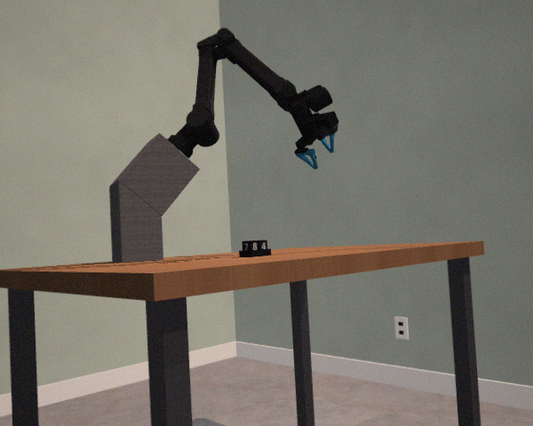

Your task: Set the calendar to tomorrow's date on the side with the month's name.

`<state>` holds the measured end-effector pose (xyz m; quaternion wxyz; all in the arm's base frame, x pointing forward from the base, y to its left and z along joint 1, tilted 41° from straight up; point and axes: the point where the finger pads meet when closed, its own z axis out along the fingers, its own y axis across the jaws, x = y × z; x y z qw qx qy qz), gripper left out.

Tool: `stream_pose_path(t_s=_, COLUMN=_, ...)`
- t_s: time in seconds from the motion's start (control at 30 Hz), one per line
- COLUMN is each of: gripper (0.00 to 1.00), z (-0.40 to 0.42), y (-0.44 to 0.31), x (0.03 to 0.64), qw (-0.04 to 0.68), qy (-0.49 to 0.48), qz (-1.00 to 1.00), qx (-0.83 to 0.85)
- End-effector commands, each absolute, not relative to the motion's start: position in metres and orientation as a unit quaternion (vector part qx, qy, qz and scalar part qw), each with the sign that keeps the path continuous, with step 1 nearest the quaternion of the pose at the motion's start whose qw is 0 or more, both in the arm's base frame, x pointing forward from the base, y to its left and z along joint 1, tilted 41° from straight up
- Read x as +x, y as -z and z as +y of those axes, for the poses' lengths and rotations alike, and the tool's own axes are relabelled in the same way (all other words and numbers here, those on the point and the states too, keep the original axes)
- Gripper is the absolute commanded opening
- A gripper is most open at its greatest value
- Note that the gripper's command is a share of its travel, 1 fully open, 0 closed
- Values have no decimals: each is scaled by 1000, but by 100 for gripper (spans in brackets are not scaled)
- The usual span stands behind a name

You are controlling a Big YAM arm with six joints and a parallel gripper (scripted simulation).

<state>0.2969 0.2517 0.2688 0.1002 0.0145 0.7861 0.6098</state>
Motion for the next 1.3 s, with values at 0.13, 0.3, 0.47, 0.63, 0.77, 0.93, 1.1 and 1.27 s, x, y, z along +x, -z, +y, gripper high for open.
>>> stream_pose_path(t_s=0.13, gripper=100, z=228, y=-235, x=331, qw=78, qy=-585, qz=800, qx=110)
stream_pose_path(t_s=0.3, gripper=100, z=207, y=-210, x=361, qw=61, qy=-563, qz=803, qx=188)
stream_pose_path(t_s=0.47, gripper=100, z=177, y=-154, x=374, qw=21, qy=-524, qz=800, qx=292)
stream_pose_path(t_s=0.63, gripper=100, z=142, y=-109, x=392, qw=-10, qy=-484, qz=781, qx=394)
stream_pose_path(t_s=0.77, gripper=100, z=119, y=-68, x=383, qw=-43, qy=-449, qz=762, qx=465)
stream_pose_path(t_s=0.93, gripper=100, z=85, y=-26, x=385, qw=-74, qy=-405, qz=724, qx=553)
stream_pose_path(t_s=1.1, gripper=100, z=60, y=12, x=372, qw=-105, qy=-364, qz=687, qx=621)
stream_pose_path(t_s=1.27, gripper=100, z=39, y=44, x=355, qw=-135, qy=-324, qz=646, qx=678)
